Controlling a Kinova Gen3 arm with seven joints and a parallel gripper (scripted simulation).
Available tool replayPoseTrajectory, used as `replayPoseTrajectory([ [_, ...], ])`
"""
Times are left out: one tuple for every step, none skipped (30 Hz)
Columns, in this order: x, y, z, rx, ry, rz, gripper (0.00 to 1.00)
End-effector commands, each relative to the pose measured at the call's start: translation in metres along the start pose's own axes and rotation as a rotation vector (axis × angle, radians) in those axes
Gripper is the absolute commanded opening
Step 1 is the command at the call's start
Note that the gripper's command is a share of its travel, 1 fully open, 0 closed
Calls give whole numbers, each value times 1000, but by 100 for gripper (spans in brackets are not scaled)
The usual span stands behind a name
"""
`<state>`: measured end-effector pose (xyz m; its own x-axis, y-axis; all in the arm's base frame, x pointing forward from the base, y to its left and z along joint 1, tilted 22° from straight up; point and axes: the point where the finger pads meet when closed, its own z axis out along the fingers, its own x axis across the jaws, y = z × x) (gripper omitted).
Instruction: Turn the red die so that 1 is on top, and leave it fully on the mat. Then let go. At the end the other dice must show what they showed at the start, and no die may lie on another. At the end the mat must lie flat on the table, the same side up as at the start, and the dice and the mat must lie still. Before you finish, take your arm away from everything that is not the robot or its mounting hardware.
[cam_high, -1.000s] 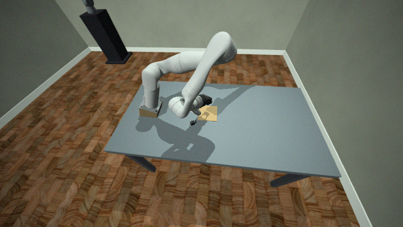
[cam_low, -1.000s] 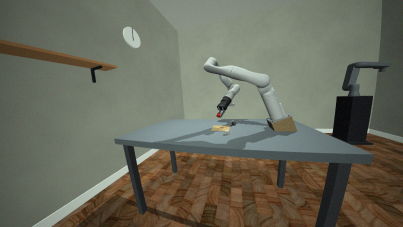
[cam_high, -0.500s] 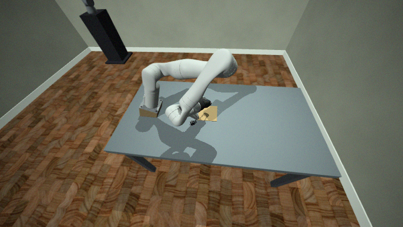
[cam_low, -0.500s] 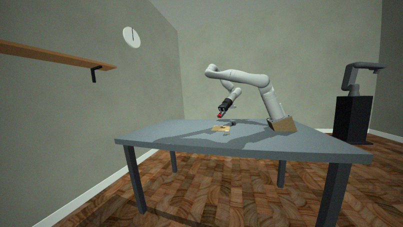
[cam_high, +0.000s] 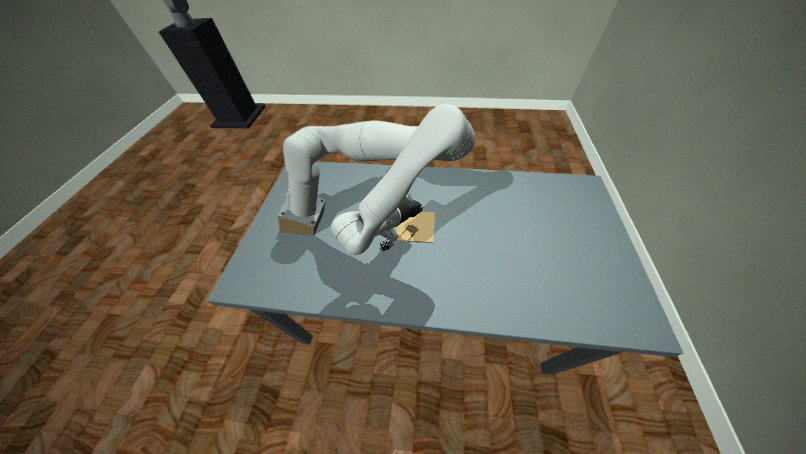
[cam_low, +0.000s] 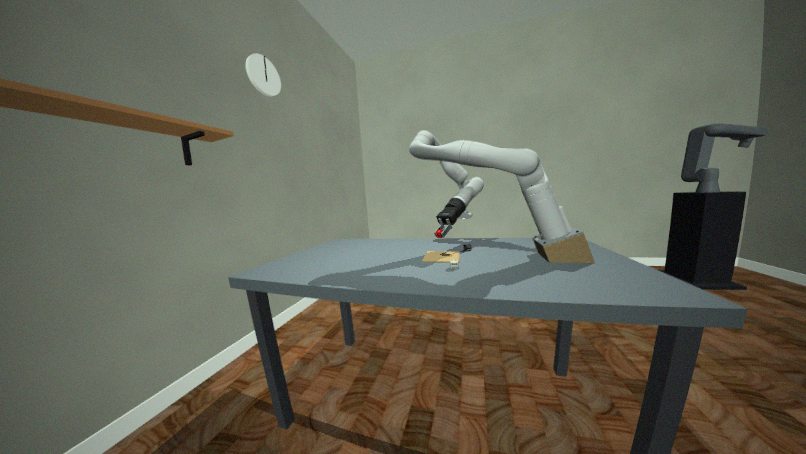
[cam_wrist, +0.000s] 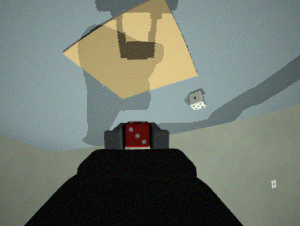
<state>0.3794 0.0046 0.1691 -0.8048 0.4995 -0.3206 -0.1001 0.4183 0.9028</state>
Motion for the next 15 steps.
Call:
replayPoseTrajectory([
  [-2, -9, 3, -1, -3, -6, 49],
  [-2, -12, 5, -1, -3, -6, 49],
  [-2, -15, 7, -1, -3, -6, 49],
  [-2, -18, 8, -1, -3, -6, 49],
  [-2, -21, 10, -1, -3, -6, 49],
  [-2, -24, 12, -1, -3, -6, 49],
  [-2, -28, 13, -1, -3, -6, 49],
  [-2, -28, 13, -1, -3, -6, 49],
  [-2, -28, 13, -1, -3, -6, 49],
  [-2, -31, 15, -1, -3, -6, 49],
  [-2, -34, 17, -1, -3, -6, 49],
  [-2, -37, 18, -1, -3, -6, 49],
  [-2, -40, 20, -1, -3, -6, 49],
  [-2, -43, 22, -1, -3, -6, 49],
  [-2, -45, 23, -1, -3, -6, 49],
])
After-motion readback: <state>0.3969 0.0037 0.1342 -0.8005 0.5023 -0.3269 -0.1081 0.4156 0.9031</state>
